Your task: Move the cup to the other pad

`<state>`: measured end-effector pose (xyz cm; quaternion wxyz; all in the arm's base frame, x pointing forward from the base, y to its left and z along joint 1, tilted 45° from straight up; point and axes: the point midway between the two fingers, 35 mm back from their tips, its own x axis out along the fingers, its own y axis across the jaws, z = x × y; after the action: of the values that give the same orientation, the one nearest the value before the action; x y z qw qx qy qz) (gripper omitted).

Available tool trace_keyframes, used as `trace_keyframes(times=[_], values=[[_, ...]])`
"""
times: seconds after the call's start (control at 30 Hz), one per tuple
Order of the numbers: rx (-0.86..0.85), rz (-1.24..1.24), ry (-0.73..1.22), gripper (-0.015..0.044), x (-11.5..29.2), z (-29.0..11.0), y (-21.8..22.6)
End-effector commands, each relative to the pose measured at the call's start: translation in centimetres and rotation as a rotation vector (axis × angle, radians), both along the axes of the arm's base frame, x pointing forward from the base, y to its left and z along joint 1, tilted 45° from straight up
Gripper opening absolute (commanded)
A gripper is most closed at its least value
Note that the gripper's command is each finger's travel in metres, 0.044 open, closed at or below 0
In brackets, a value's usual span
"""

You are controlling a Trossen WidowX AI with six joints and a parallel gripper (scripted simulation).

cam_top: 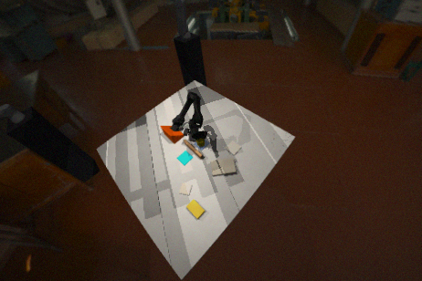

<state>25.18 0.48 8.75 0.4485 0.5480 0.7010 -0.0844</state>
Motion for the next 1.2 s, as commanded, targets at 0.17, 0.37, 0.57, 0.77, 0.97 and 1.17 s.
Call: trace_keyframes(times=[0.17,0.37,0.57,0.77,0.97,1.17], values=[[0.005,-0.001,0.007,0.0166,-0.1,-1.1,1.2],[0.007,-0.001,0.007,0.0166,-0.2,-1.8,1.9],[0.008,-0.001,0.007,0.0166,-0.3,-2.4,2.6],[0.009,0.0,0.007,0.0166,-0.3,-2.7,2.9],[0.006,0.002,0.003,0.014,-0.2,-2.6,2.7],[0.006,0.002,0.003,0.01,-0.2,-2.6,2.7]])
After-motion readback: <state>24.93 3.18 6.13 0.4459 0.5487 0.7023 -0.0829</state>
